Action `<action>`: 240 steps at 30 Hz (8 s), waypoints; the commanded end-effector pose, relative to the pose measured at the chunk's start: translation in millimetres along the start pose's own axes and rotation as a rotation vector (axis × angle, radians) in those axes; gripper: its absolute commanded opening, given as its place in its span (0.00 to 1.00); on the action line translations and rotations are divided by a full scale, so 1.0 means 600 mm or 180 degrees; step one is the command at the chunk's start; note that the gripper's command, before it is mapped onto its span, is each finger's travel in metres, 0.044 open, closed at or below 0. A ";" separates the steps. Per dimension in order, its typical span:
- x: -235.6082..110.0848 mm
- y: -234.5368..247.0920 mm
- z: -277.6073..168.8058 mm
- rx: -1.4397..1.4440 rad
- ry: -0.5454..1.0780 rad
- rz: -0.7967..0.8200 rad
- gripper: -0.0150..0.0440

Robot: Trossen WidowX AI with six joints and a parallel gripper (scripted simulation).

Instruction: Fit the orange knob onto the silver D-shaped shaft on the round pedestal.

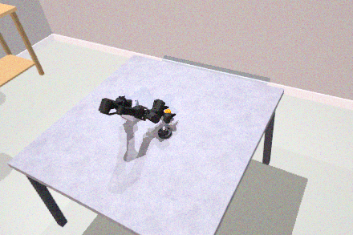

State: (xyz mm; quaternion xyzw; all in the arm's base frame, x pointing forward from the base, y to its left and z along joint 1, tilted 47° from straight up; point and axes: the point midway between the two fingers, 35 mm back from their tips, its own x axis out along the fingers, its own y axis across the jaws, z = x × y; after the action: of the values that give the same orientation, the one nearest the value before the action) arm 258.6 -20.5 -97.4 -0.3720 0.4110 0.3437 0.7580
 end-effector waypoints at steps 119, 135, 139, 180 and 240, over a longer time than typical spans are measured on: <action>-0.024 -0.003 0.061 0.4332 0.2891 -0.2862 1.00; -0.007 -0.004 0.022 0.4334 0.2894 -0.2864 1.00; -0.003 -0.004 0.012 0.4332 0.2894 -0.2866 1.00; 0.005 -0.001 0.009 0.4554 0.2833 -0.2902 0.25; -0.112 0.000 0.280 0.4820 0.1463 -0.1362 0.25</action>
State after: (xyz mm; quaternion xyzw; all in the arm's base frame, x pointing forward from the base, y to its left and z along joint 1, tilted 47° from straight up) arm 290.8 102.7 20.0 0.0881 0.6002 -0.2927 0.7391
